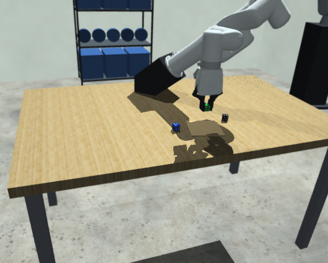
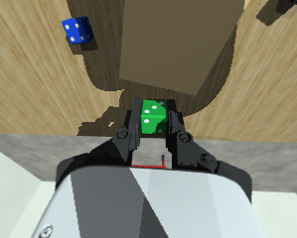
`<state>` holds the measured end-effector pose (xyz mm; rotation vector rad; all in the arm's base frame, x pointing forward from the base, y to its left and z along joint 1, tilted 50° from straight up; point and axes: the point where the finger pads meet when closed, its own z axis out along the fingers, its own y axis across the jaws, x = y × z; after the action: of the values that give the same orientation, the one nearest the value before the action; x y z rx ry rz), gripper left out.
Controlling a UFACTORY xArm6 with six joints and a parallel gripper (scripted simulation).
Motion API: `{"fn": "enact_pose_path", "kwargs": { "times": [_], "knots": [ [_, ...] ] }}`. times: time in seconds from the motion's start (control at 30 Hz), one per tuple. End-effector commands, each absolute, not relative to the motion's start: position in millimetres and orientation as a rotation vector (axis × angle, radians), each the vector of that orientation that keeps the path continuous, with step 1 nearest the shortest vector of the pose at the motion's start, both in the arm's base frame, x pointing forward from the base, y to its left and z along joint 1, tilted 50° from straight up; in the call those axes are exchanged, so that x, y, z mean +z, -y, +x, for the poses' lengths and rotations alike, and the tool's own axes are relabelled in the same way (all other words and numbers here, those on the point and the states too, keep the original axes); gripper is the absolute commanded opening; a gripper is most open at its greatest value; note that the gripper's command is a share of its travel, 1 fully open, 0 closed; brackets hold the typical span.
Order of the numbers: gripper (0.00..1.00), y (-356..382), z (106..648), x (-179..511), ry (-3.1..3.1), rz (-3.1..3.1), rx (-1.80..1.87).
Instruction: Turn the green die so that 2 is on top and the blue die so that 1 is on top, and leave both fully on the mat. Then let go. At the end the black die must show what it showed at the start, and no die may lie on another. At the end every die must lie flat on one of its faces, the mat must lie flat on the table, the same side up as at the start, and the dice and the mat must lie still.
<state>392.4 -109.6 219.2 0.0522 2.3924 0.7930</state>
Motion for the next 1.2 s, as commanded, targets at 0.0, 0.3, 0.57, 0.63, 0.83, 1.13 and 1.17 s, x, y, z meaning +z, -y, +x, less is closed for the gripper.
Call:
{"fn": "enact_pose_path", "kwargs": {
  "times": [0.0,0.3,0.57,0.63,0.83,1.13,1.17],
  "knots": [
    [0.21,94,388,234,-2.395,0.068,0.778],
    [0.21,94,388,234,-2.395,0.068,0.778],
    [0.21,92,391,231,-2.396,0.068,0.778],
    [0.21,89,393,228,-2.396,0.068,0.778],
    [0.21,82,401,219,-2.396,0.068,0.778],
    [0.21,59,426,191,-2.396,0.068,0.778],
    [0.21,57,429,188,-2.397,0.068,0.778]
  ]
}}
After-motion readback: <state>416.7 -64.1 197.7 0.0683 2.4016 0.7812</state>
